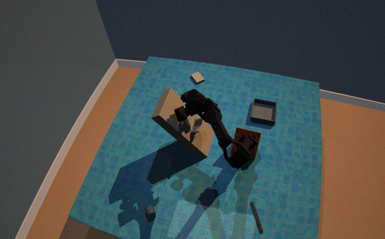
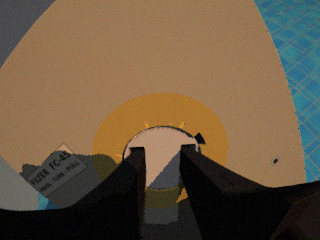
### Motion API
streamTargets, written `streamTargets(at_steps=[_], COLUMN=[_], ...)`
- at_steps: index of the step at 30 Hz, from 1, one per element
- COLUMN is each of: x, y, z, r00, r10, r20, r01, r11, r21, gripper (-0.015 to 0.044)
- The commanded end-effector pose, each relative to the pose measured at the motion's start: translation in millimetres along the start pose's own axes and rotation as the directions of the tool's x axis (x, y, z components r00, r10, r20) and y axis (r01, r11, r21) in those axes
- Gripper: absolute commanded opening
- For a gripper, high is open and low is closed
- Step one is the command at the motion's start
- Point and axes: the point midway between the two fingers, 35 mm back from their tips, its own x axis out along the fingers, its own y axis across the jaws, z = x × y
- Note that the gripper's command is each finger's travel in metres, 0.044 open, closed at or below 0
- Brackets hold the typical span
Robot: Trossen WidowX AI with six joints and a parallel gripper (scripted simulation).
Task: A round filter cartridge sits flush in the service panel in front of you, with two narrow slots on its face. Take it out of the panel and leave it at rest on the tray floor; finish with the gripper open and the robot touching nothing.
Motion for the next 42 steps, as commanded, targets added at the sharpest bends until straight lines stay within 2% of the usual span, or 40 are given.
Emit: streamTargets(at_steps=[1, 8, 18, 23, 38, 42], x=[6, 5, 5, 2, -69, -72], y=[1, 1, 1, 0, 0, 0], z=[-1, -1, -1, -1, 0, -1], r00=[1.0, 1.0, 1.0, 1.0, 1.0, 1.0], r10=[-0.009, -0.009, -0.009, -0.011, -0.015, -0.013], r20=[-0.002, -0.002, -0.002, -0.003, -0.004, -0.003], r01=[0.008, 0.007, 0.005, 0.007, 0.01, 0.009], r11=[0.983, 0.909, 0.727, 0.758, 0.816, 0.819], r21=[-0.185, -0.417, -0.686, -0.653, -0.577, -0.573], gripper=[0.0, 0.0, 0.0, 0.0, 0.0, 0.0])
